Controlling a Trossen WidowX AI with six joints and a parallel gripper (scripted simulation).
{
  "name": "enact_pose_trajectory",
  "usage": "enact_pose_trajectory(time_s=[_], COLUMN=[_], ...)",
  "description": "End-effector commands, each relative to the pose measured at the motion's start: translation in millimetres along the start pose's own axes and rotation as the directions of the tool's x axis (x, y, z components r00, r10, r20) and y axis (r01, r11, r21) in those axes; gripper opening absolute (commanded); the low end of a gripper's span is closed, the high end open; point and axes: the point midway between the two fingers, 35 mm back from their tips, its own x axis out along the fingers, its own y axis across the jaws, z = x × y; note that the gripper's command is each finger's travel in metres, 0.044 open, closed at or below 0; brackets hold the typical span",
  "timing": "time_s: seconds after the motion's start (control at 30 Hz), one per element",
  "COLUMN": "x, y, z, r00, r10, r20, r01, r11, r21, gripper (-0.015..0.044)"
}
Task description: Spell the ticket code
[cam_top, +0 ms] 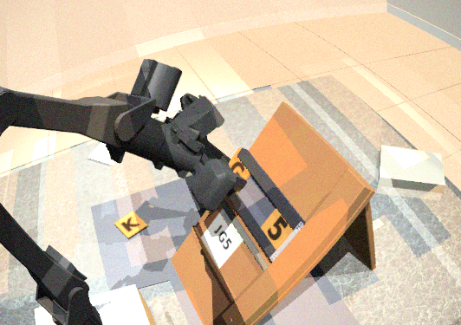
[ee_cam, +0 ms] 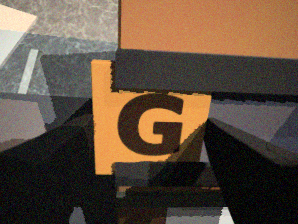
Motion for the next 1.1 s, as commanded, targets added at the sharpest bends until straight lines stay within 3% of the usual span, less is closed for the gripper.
enact_pose_trajectory(time_s=[0.0,1.07], x=[0.1,0.1], y=[-0.7,-20.8], z=[0.3,0.6], r00=[1.000,1.000], r10=[0.004,0.003], r20=[0.001,0.001], r01=[-0.004,-0.003], r11=[1.000,1.000], r21=[-0.001,-0.002], gripper=[0.0000,0.0000])
